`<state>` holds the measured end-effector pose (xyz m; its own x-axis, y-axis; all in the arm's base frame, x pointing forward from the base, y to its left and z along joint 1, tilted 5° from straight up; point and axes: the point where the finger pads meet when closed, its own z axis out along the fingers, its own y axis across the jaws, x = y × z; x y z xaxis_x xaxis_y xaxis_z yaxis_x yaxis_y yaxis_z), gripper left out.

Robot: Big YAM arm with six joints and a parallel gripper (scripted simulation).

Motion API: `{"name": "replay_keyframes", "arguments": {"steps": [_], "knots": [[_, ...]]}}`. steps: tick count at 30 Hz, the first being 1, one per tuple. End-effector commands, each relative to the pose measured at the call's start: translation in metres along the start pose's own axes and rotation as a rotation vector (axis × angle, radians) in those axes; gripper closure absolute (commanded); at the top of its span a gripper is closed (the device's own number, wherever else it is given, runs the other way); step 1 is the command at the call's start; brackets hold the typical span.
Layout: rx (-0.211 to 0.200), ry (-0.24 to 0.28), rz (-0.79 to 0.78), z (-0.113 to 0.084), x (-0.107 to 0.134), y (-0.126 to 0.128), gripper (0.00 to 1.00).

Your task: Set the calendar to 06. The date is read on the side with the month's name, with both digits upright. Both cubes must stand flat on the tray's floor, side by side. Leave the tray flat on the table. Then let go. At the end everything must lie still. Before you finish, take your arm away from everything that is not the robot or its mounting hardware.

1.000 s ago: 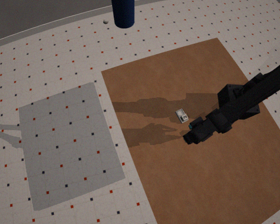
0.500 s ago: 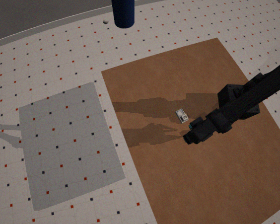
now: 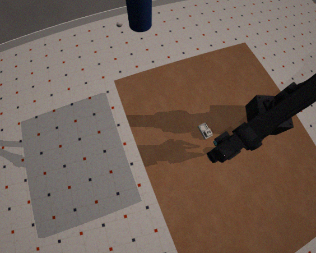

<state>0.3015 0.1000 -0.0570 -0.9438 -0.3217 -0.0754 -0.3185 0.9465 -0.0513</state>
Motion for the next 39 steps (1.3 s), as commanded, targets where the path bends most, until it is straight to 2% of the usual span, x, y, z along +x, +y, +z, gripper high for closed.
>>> {"name": "replay_keyframes", "arguments": {"steps": [1,13,17,18,20,21,22,24,29,31,34,35,39], "knots": [[0.001,-0.054,0.005,-0.020,-0.026,-0.004,0.55],[-0.002,-0.061,0.003,-0.060,-0.027,0.003,0.55],[-0.001,-0.049,0.002,-0.058,-0.025,0.003,0.55],[0.001,0.007,-0.001,-0.043,-0.003,0.003,0.55],[0.001,0.010,-0.001,-0.043,-0.001,0.003,0.55],[0.000,-0.007,0.000,-0.042,-0.003,0.003,0.55],[-0.001,-0.054,0.002,-0.050,-0.010,0.003,0.55],[0.000,-0.098,-0.002,-0.050,-0.010,0.002,0.55],[0.000,-0.251,-0.020,-0.050,-0.009,0.002,0.55],[0.000,-0.291,-0.019,-0.051,-0.009,0.002,0.55],[0.000,-0.301,-0.019,-0.051,-0.008,0.002,0.55],[0.000,-0.277,-0.021,-0.043,-0.004,0.003,0.55],[0.000,-0.289,-0.021,-0.043,-0.004,0.003,0.55]]}}
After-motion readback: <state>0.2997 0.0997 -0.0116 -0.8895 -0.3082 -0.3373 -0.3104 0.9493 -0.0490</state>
